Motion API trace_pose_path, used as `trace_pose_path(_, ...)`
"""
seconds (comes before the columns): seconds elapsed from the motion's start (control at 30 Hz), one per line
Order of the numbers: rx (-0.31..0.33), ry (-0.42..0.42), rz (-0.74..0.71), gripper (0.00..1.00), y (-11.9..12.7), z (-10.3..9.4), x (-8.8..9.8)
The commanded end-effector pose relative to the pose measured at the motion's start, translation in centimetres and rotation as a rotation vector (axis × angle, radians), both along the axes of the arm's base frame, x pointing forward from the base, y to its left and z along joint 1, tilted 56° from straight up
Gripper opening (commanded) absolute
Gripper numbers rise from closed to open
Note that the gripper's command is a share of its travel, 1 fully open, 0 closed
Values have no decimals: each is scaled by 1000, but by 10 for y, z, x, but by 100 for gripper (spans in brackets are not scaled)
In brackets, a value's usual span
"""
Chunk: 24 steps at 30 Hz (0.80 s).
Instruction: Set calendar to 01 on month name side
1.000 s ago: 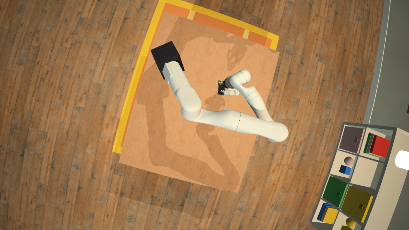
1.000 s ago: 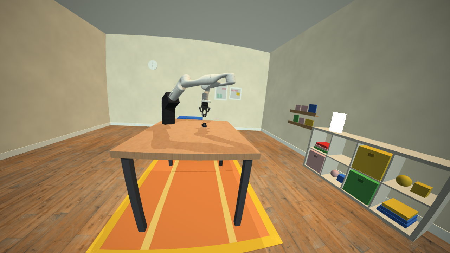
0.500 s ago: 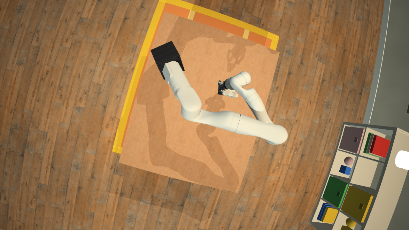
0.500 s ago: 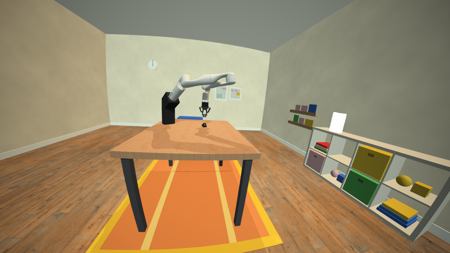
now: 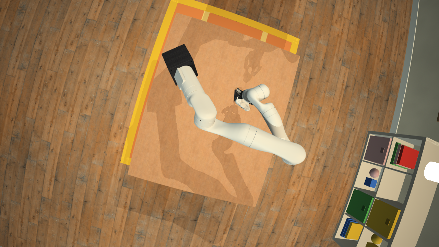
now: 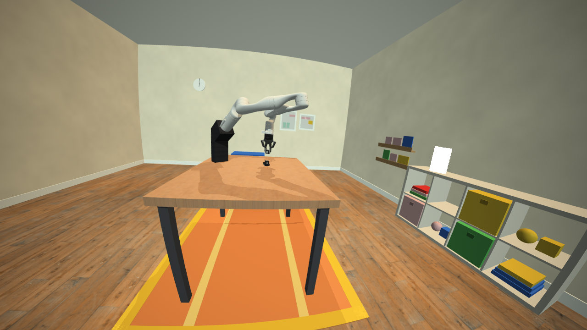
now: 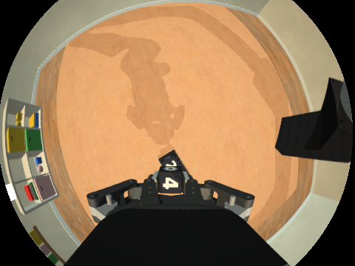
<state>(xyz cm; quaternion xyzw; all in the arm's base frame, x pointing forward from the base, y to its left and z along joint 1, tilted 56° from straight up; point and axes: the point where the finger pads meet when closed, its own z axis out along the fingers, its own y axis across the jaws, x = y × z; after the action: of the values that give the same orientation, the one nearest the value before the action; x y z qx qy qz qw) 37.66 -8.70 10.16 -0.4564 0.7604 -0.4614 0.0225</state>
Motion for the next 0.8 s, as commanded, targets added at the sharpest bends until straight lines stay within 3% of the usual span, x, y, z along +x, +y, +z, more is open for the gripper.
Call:
trace_pose_path(0.0, 43, -75, -58, 28, -10, 12, 1)
trace_pose_path(0.2, 161, -251, -205, 28, -26, 27, -1)
trace_pose_path(0.27, 161, -251, -205, 28, -26, 27, -1)
trace_pose_path(0.53, 301, -468, -383, 28, -45, 44, -6)
trace_pose_path(0.77, 389, -608, -495, 28, -57, 56, -10)
